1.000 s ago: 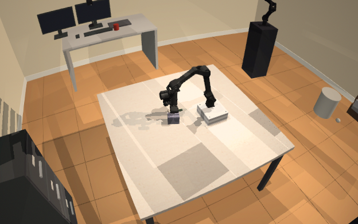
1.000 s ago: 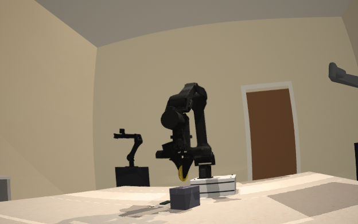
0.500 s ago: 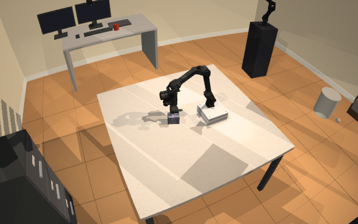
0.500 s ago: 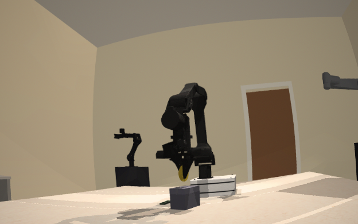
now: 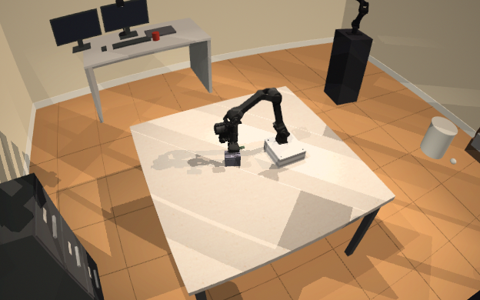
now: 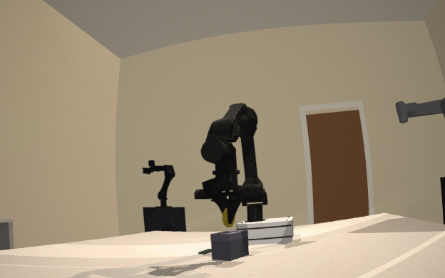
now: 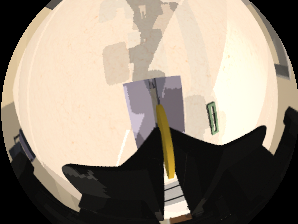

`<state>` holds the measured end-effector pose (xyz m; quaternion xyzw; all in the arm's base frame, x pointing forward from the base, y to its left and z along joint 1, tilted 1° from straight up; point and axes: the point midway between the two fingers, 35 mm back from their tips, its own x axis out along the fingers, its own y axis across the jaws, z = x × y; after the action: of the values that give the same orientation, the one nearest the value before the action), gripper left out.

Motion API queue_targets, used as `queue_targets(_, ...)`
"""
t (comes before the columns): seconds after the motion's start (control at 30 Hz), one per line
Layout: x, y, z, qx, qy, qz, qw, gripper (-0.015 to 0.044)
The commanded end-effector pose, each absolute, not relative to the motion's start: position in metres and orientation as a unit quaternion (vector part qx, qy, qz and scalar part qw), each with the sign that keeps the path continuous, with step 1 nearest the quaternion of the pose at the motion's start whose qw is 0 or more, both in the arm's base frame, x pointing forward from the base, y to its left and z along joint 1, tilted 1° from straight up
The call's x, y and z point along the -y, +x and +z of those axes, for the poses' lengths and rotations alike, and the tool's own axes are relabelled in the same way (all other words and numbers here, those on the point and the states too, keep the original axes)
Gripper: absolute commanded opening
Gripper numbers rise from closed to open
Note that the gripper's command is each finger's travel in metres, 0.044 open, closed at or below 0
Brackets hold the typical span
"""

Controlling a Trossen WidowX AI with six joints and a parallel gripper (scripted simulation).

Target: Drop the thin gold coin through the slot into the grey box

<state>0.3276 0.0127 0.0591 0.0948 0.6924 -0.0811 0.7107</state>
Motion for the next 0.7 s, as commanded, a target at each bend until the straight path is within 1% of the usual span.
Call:
queue_targets(0.0,-0.0127,0.3267,0.0564,-0.693,0.097,-0.083,0.709,0.0)
queue_targets(0.67,-0.0129,0.3273,0.0472,-0.693,0.095,-0.081,0.71,0.0)
